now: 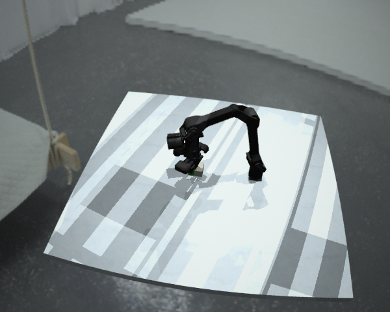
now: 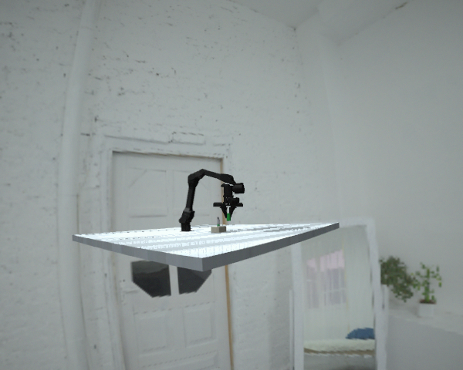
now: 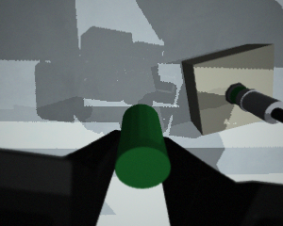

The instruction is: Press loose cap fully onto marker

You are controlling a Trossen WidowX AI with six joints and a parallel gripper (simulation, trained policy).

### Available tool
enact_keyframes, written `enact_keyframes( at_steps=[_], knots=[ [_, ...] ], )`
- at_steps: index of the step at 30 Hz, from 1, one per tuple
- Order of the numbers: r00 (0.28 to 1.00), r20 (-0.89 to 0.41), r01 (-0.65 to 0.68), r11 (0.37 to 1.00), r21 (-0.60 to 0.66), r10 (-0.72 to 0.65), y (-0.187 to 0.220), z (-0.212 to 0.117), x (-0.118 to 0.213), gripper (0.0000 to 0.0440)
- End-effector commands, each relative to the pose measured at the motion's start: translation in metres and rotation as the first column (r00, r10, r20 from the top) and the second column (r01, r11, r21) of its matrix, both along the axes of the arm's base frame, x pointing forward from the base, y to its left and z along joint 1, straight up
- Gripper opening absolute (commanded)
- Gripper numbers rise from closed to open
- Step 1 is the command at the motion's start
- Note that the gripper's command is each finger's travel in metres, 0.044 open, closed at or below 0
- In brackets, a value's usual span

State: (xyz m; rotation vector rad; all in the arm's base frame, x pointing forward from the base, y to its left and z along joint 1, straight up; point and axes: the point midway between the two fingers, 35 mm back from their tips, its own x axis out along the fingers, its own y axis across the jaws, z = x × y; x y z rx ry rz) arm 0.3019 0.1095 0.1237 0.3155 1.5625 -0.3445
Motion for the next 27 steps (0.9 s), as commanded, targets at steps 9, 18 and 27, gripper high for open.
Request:
enact_keyframes(
  at_steps=[9,18,27],
  knots=[
    [0.999,0.012,0.052,0.999,0.01,-0.052,-0.039,0.035,0.007,0.0018],
    [0.994,-0.015,0.11,0.994,0.004,-0.11,-0.073,0.046,0.002,0.0006],
    [0.989,-0.051,0.141,0.99,0.006,-0.141,-0.088,0.046,-0.005,0.0]
  ],
)
